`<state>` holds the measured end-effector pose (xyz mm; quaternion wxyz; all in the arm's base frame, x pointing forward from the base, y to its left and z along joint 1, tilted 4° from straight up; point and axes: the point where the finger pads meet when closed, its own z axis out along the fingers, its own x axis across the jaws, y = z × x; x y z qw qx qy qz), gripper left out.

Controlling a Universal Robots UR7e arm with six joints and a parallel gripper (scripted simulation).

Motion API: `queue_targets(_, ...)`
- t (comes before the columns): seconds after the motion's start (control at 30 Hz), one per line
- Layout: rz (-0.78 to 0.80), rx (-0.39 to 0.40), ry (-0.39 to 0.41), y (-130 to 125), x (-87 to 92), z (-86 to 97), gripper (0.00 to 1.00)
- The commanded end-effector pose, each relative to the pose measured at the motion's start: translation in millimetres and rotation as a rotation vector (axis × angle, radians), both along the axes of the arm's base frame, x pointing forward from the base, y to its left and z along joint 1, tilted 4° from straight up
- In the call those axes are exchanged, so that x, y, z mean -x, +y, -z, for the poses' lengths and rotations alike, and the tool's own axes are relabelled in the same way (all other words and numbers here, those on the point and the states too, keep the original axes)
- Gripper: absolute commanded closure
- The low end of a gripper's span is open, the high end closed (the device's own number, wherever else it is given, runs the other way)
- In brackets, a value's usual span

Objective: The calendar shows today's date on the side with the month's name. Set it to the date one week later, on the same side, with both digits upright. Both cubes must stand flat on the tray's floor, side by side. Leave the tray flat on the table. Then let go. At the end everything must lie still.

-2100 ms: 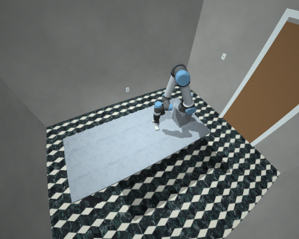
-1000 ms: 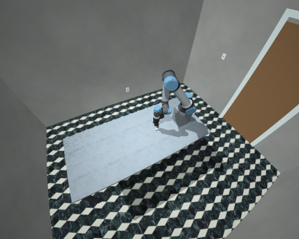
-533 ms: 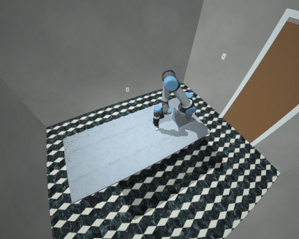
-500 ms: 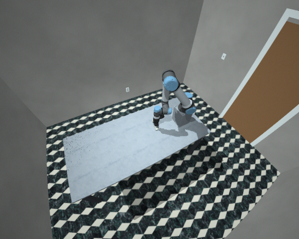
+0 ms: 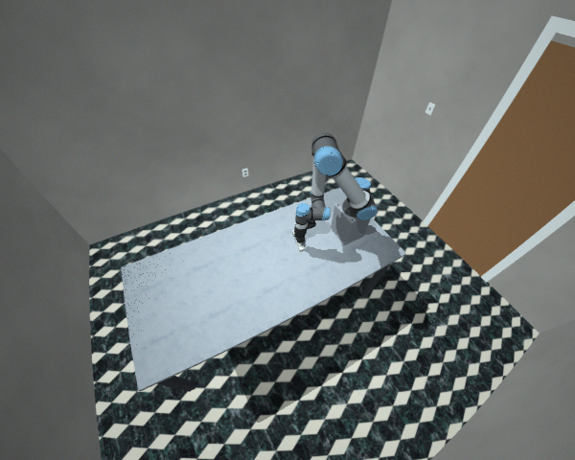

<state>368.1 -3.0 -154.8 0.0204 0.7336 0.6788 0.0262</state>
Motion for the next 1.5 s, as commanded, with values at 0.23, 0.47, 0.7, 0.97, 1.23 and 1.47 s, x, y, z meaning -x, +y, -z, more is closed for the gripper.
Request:
queue_targets(0.23,0.0,0.0,-0.001,0,-0.4,0.0,0.4)
queue_targets(0.47,0.0,0.0,-0.001,0,-0.5,1.4,0.4)
queue_targets(0.7,0.0,0.0,-0.001,0,-0.8,5.5,0.4)
queue_targets(0.97,0.0,0.0,-0.001,0,-1.2,11.5,0.4)
queue_targets(1.23,0.0,0.0,-0.001,0,-1.6,17.9,0.4)
queue_targets(1.47,0.0,0.0,-0.001,0,-1.9,22.8,0.4)
